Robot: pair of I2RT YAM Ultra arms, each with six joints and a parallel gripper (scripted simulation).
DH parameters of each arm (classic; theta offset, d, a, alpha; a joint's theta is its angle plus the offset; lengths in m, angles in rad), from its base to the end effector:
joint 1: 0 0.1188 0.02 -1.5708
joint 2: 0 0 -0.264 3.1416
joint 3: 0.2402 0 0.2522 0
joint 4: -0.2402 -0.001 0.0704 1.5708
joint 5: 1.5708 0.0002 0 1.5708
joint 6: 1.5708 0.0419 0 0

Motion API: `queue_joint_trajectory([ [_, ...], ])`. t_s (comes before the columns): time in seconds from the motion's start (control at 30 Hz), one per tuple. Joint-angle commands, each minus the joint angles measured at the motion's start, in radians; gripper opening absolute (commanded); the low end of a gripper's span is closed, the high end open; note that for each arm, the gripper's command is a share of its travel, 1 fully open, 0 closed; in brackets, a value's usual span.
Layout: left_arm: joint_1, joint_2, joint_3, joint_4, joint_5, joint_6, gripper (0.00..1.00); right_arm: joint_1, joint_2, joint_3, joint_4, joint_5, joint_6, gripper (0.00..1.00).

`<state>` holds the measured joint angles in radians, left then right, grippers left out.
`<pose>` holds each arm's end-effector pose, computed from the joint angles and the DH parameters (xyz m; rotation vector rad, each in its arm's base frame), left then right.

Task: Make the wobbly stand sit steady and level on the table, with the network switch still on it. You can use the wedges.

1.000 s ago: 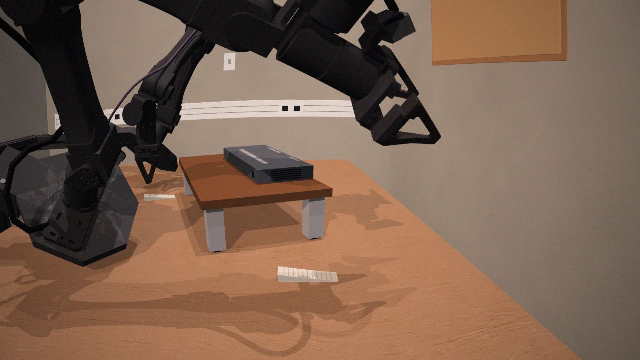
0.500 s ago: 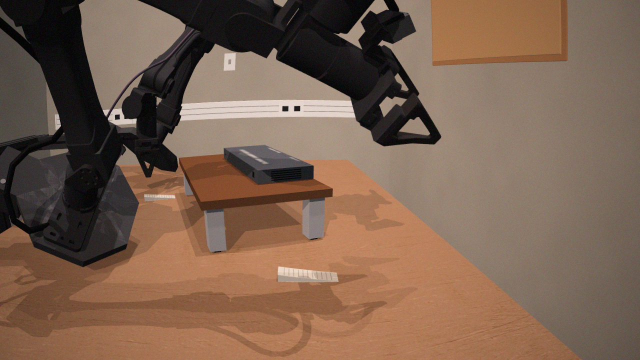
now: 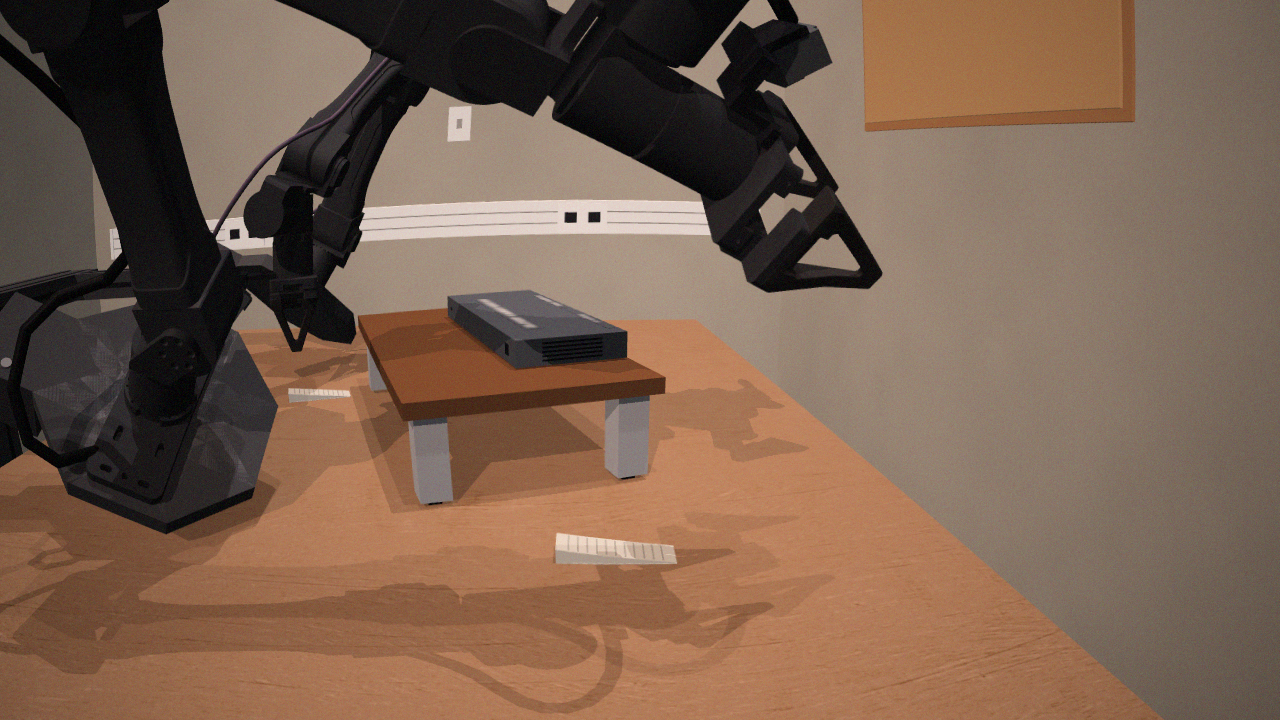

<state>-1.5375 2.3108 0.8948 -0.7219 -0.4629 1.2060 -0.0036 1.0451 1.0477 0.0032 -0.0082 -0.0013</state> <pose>0.0276 -0.2361 -0.0099 -2.5521 -0.3349 -0.7203 0.2446 0.0005 0.4082 -0.0046 1.5650 0.0026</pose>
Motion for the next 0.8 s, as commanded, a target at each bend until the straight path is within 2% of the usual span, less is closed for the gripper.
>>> queue_joint_trajectory([
  [0.0, -0.025, -0.031, 0.038, -0.018, 0.019, -0.01, 0.0, 0.022, -0.037, 0.028, 0.028, -0.021, 0.003, 1.0],
  [0.1, -0.025, -0.031, 0.038, -0.018, 0.019, -0.01, 0.0, 0.022, -0.037, 0.028, 0.028, -0.021, 0.003, 1.0],
  [0.13, -0.045, 0.04, 0.024, 0.026, 0.005, -0.01, 0.0, 0.022, -0.037, 0.028, 0.028, -0.021, 0.003, 1.0],
  [0.23, -0.055, 0.048, 0.038, 0.032, -0.023, -0.011, 0.0, 0.022, -0.037, 0.028, 0.028, -0.021, 0.003, 1.0],
  [0.5, -0.233, 0.273, 0.08, 0.09, -0.187, -0.012, 0.0, 0.022, -0.037, 0.028, 0.028, -0.021, 0.003, 1.0],
  [0.67, -0.315, 0.393, 0.104, 0.104, -0.23, -0.015, 0.0, 0.022, -0.037, 0.028, 0.028, -0.021, 0.003, 1.0],
  [0.77, -0.338, 0.424, 0.112, 0.108, -0.244, -0.014, 0.0, 0.022, -0.037, 0.028, 0.028, -0.021, 0.003, 1.0],
])
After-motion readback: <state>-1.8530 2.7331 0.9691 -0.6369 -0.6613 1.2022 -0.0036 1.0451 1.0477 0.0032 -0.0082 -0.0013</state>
